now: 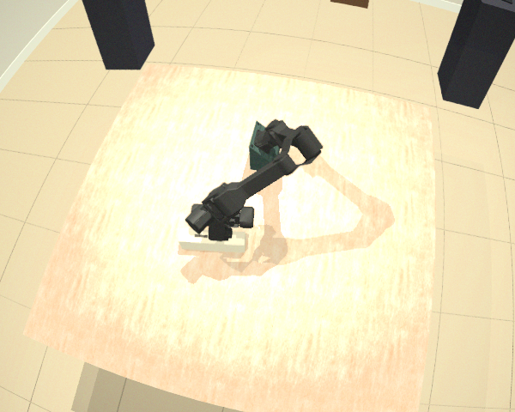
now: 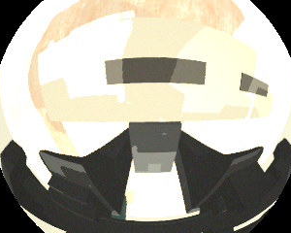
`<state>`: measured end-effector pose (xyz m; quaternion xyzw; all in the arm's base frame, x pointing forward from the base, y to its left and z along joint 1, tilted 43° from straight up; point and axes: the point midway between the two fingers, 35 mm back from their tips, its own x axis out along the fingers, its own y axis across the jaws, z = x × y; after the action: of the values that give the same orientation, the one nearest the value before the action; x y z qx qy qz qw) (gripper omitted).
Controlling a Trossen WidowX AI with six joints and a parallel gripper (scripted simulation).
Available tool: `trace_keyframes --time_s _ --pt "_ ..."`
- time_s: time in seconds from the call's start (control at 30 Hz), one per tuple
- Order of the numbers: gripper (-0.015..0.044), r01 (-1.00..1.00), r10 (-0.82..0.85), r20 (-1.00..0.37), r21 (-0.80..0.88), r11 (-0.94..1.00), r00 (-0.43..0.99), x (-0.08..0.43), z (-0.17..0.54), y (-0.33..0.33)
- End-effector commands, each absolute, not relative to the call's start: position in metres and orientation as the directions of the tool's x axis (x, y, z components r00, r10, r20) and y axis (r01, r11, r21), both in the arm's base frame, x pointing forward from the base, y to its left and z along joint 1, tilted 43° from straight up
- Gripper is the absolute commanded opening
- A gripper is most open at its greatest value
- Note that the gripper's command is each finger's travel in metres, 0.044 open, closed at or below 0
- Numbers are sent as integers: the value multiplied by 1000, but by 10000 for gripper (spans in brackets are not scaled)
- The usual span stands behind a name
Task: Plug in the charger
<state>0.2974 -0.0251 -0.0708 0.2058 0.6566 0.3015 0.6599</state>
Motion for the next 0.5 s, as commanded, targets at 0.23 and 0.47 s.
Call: trace_keyframes --time_s 0.23,0.47 --pt "0 -142 669 -743 665 733 -28 308 -70 -23" --pt "0 -142 669 -743 665 733 -28 311 -70 -23"
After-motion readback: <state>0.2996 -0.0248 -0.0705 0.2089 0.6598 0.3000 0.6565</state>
